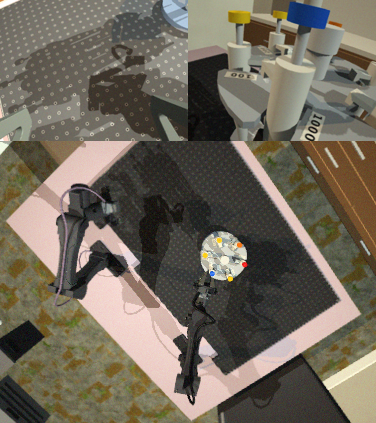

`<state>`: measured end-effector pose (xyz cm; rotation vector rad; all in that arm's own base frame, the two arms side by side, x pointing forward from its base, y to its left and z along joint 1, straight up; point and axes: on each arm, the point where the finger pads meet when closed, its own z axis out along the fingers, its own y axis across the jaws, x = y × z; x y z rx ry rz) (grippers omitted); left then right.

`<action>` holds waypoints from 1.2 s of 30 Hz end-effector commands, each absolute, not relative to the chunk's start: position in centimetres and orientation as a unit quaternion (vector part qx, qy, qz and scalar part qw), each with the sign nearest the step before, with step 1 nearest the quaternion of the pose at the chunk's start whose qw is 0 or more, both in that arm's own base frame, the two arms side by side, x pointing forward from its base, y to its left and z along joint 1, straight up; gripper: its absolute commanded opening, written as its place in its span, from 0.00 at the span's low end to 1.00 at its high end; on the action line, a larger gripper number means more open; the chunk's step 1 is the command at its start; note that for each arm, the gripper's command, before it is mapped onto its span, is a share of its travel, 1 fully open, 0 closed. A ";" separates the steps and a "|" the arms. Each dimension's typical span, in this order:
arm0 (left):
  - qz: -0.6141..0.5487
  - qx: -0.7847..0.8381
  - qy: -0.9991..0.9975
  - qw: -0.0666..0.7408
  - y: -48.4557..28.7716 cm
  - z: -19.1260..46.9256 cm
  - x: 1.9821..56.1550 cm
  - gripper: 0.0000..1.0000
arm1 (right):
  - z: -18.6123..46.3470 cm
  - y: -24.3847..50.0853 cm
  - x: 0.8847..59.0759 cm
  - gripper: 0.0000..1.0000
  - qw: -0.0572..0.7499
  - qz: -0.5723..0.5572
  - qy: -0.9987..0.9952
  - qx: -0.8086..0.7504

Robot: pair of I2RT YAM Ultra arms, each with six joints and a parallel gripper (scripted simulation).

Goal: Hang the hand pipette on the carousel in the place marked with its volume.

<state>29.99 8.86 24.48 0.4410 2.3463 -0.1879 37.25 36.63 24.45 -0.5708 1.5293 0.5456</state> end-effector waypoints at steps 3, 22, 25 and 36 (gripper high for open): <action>-0.069 0.176 0.906 0.379 9.1 25.3 30.4 1.00 | 28.9 36.9 36.9 0.12 0.683 0.259 0.640 -0.236; -0.069 0.176 0.906 0.379 9.1 25.3 30.4 1.00 | 27.2 37.3 37.2 0.12 0.684 0.216 0.666 -0.203; -0.069 0.176 0.906 0.379 9.1 25.3 30.4 1.00 | 27.0 37.4 37.2 0.12 0.692 0.190 0.674 -0.176; -0.069 0.176 0.906 0.379 9.1 25.3 30.4 1.00 | 28.3 36.3 37.7 0.12 0.701 0.188 0.668 -0.163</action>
